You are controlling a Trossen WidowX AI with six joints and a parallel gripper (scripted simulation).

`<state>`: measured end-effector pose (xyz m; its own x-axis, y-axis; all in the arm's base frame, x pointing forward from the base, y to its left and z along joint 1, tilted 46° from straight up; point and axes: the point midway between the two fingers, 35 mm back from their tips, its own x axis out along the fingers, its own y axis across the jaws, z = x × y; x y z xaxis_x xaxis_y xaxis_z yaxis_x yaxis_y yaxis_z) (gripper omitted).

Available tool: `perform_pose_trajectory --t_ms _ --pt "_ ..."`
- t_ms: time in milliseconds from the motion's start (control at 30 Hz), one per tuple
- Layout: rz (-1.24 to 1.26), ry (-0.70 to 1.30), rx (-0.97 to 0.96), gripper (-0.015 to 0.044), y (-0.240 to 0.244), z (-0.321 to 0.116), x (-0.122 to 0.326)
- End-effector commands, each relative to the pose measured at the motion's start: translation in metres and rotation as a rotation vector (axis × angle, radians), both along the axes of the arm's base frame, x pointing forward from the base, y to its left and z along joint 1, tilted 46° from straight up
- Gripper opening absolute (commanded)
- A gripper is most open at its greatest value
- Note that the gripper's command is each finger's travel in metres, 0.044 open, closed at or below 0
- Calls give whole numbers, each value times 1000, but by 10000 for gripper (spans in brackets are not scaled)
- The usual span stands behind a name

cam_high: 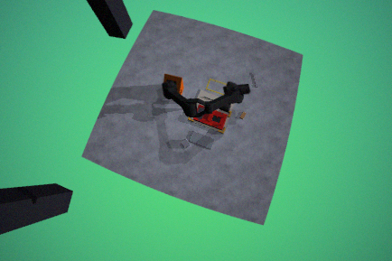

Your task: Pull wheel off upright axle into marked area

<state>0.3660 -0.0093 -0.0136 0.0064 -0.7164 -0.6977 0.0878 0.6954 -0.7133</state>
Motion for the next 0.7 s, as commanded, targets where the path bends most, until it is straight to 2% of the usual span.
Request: perform_pose_trajectory --t_ms 0,667 --pt "1 -6 3 0 3 2 1" --pt "3 -6 2 0 8 7 1"
